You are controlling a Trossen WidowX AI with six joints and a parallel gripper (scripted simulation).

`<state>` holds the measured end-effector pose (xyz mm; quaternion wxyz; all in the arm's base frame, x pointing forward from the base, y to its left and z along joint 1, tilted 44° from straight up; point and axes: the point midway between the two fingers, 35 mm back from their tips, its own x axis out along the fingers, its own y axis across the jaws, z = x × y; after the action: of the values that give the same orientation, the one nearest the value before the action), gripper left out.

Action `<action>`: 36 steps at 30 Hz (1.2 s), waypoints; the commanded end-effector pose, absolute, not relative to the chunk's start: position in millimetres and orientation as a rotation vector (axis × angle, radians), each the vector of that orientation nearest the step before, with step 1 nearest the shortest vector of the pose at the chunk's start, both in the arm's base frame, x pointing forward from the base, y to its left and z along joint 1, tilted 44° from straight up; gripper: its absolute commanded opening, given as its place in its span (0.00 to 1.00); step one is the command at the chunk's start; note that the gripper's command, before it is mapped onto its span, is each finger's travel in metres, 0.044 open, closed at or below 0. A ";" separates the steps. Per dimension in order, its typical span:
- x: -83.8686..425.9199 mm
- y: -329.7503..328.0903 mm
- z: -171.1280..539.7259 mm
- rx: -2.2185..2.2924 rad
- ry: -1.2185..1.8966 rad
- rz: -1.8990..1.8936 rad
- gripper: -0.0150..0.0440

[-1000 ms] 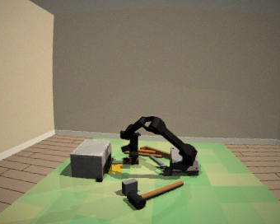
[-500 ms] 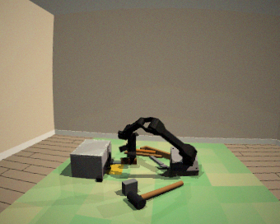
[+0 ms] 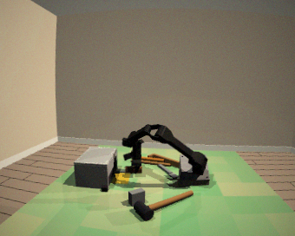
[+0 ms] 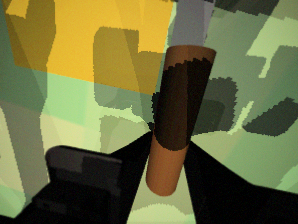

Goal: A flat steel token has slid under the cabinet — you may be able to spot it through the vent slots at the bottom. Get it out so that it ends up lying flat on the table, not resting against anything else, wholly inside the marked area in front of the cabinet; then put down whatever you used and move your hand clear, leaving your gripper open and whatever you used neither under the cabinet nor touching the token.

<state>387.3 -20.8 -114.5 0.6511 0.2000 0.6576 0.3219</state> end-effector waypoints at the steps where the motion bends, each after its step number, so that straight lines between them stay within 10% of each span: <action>1: 392.6 -19.9 -113.7 0.451 1.493 0.728 0.25; 36: 402.0 2.3 -95.5 0.453 1.493 0.729 0.25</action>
<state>403.0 -2.9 -99.0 0.6525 0.1980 0.6582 0.3192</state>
